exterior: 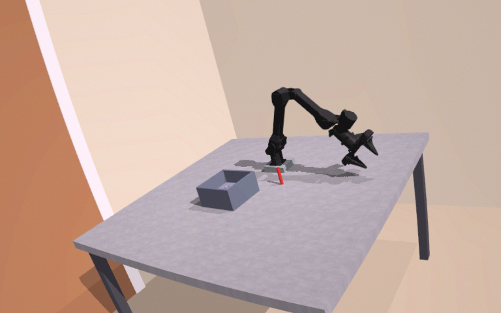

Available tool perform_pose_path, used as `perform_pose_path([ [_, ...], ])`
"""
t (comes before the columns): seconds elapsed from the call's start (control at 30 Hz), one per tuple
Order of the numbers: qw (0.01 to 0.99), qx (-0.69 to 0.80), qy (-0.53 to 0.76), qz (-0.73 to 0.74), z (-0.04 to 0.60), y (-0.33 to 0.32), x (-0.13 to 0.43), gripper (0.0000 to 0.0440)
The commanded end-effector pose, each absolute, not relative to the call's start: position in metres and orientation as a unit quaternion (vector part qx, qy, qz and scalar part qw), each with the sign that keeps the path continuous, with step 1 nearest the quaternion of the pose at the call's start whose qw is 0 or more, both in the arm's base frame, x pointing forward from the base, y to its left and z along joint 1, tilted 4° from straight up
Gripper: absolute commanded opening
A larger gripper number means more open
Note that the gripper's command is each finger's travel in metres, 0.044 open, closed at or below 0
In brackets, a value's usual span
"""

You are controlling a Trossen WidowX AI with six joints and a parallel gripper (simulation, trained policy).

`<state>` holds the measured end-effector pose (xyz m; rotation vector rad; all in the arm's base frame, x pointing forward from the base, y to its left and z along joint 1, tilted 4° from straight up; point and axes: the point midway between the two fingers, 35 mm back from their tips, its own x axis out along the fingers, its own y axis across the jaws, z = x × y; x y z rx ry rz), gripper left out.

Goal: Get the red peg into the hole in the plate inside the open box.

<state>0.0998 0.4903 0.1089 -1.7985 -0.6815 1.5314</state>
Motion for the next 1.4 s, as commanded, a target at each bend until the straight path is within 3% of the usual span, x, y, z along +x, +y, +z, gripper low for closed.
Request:
perform_pose_path([
  [0.0,0.345,-0.688,-0.250,0.587,0.113,0.488,0.103,0.0421],
  [0.07,0.364,-0.684,-0.222,0.592,0.117,0.480,0.110,0.0440],
  [0.7,0.541,-0.591,0.041,0.597,0.141,0.410,0.159,0.0440],
  [1.37,0.680,-0.443,0.304,0.499,0.151,0.326,0.191,0.0440],
])
